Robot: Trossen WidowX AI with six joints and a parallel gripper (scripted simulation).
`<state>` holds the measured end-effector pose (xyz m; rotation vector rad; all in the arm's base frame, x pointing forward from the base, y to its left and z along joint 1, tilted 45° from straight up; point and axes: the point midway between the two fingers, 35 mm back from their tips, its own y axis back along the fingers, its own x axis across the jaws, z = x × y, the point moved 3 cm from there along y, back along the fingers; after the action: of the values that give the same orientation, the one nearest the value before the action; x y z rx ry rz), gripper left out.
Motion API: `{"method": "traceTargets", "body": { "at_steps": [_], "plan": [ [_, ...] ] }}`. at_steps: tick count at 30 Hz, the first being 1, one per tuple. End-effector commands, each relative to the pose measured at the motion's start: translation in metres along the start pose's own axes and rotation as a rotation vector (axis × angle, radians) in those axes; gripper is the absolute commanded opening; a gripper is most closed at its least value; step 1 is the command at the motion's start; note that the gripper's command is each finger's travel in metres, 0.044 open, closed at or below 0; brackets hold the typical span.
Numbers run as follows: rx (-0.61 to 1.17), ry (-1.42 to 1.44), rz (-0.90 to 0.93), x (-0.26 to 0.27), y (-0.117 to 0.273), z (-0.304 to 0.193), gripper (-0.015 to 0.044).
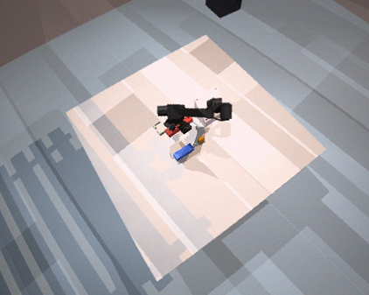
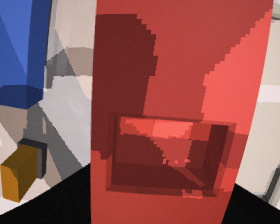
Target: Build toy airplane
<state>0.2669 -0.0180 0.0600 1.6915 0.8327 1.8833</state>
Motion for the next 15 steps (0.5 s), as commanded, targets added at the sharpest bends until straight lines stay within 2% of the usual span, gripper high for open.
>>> {"method": "traceTargets", "body": {
  "at_steps": [1, 15],
  "plan": [
    [-0.010, 0.011, -0.008, 0.000, 0.011, 0.001, 0.0000],
    [-0.011, -0.010, -0.011, -0.033, -0.003, 0.006, 0.0000]
  ]
}}
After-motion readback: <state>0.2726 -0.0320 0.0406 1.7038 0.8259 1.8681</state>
